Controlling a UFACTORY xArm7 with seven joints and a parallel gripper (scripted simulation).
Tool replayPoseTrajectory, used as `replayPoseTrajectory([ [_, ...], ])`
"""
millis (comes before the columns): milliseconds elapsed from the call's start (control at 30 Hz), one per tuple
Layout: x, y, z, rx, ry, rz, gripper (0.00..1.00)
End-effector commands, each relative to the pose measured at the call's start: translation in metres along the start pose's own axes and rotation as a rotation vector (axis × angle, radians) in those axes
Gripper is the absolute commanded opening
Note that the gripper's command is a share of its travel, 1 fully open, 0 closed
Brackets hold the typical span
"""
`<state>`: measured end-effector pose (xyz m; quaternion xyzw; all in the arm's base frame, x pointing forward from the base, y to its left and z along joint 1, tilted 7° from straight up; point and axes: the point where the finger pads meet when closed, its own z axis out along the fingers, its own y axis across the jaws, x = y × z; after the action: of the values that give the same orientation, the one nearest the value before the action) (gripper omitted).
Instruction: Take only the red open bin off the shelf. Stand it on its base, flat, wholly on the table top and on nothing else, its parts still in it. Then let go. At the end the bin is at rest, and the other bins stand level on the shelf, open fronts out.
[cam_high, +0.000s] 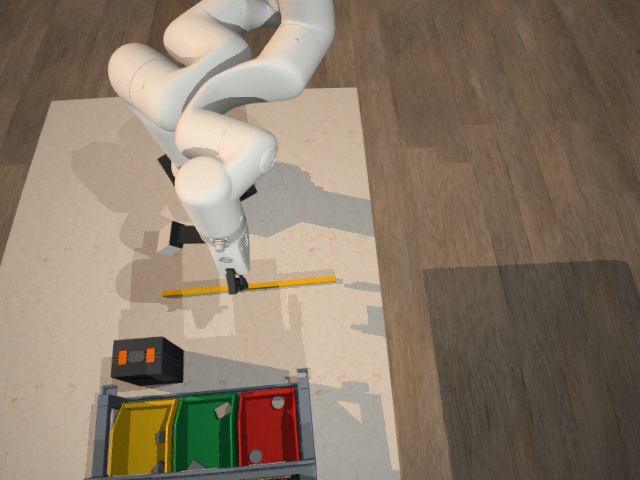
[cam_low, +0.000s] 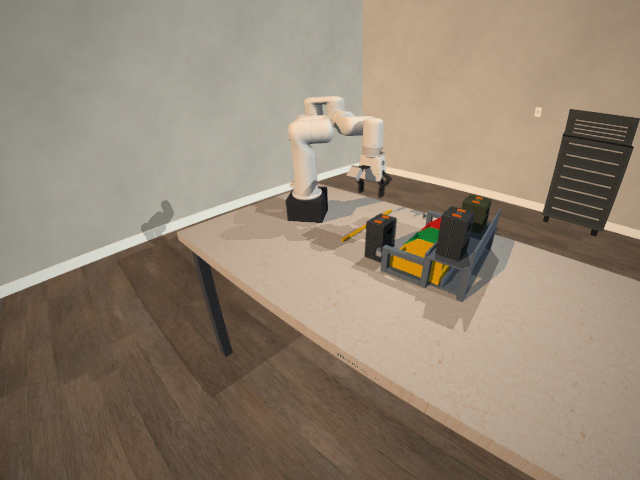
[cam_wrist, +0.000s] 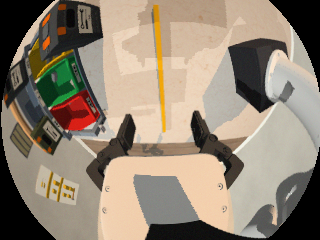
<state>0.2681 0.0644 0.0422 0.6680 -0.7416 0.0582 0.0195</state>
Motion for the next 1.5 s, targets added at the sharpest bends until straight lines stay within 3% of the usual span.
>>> replayPoseTrajectory([
  [0, 0.0, -0.001, 0.0, 0.002, -0.002, 0.0, 1.0],
  [700, 0.0, -0.001, 0.003, 0.002, -0.002, 0.0, 1.0],
  [867, -0.007, -0.05, 0.003, 0.002, -0.002, 0.0, 1.0],
  [1267, -0.007, -0.05, 0.003, 0.002, -0.002, 0.0, 1.0],
  [1433, -0.014, -0.098, 0.003, 0.002, -0.002, 0.0, 1.0],
  [1467, -0.014, -0.098, 0.003, 0.002, -0.002, 0.0, 1.0],
])
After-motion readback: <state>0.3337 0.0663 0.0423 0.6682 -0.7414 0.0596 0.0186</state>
